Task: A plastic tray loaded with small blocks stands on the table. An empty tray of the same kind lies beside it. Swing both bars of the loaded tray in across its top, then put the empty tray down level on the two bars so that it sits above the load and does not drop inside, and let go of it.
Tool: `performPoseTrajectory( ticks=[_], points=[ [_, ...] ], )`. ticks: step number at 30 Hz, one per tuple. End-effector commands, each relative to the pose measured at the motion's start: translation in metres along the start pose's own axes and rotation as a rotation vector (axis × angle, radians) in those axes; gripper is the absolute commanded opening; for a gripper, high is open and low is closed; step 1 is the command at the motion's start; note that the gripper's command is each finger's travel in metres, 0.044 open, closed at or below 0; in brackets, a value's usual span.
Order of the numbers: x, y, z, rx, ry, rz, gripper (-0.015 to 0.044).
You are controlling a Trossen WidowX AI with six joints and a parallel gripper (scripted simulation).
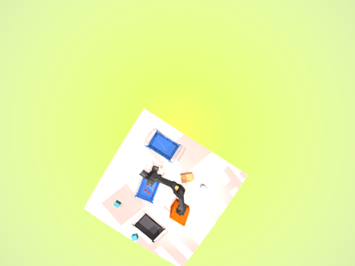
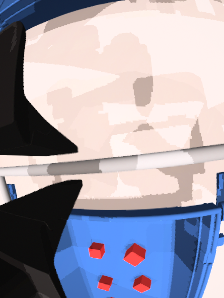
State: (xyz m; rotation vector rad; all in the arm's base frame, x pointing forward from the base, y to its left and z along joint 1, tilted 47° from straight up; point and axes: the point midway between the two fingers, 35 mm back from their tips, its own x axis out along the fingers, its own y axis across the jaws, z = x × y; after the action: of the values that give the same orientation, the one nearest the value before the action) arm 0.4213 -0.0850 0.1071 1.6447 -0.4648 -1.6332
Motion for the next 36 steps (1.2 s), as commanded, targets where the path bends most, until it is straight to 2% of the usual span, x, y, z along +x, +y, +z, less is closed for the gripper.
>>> performPoseTrajectory(
  ticks=[1, 7, 14, 22, 36],
  points=[
    [0.019, -0.001, 0.002, -0.007, -0.006, 0.0, 0.0086],
    [0.024, -0.001, 0.003, -0.007, -0.007, 0.001, 0.0086],
    [0.0, -0.016, 0.003, -0.007, -0.007, -0.001, 0.0086],
    [-0.009, -0.038, 0.003, -0.007, -0.007, -0.003, 0.0086],
    [0.011, -0.077, 0.003, -0.008, -0.007, -0.004, 0.0086]
  ],
)
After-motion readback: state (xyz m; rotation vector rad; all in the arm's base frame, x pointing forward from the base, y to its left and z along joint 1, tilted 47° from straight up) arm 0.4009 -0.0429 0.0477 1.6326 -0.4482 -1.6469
